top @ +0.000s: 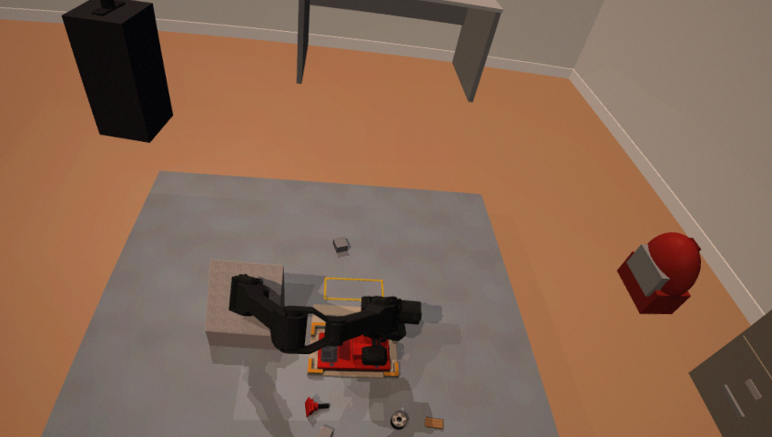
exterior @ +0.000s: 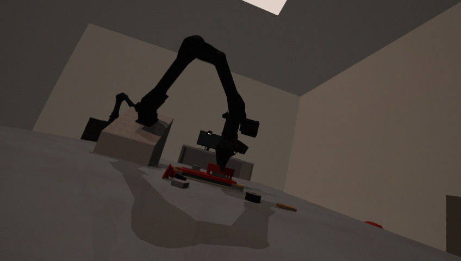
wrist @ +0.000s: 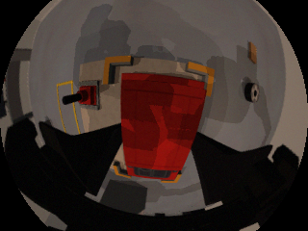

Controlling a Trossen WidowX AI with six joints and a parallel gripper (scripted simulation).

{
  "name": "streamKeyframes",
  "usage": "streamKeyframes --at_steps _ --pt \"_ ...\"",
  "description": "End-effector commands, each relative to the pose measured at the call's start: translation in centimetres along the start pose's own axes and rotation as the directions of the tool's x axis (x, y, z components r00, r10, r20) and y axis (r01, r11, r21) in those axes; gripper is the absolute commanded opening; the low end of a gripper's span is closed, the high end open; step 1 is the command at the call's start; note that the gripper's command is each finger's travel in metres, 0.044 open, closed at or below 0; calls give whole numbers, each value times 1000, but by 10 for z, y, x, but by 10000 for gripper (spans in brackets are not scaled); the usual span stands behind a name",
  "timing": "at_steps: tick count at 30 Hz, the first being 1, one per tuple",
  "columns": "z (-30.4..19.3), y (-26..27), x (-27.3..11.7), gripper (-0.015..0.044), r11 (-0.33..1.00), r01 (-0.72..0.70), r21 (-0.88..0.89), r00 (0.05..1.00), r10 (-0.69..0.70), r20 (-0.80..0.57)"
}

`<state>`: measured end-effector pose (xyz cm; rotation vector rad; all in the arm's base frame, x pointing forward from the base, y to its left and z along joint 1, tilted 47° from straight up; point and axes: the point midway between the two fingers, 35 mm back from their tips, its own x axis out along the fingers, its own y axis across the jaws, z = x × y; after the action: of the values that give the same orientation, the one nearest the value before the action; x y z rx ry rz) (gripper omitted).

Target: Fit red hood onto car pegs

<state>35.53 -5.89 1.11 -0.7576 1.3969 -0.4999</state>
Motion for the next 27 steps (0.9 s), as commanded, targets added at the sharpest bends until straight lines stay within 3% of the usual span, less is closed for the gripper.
streamKeyframes --at_steps 1,27 --pt "0 0 2 0 1000 3 -3 1000 -3 1" --pt "0 0 -3 0 1000 2 -3 1000 -2 0"
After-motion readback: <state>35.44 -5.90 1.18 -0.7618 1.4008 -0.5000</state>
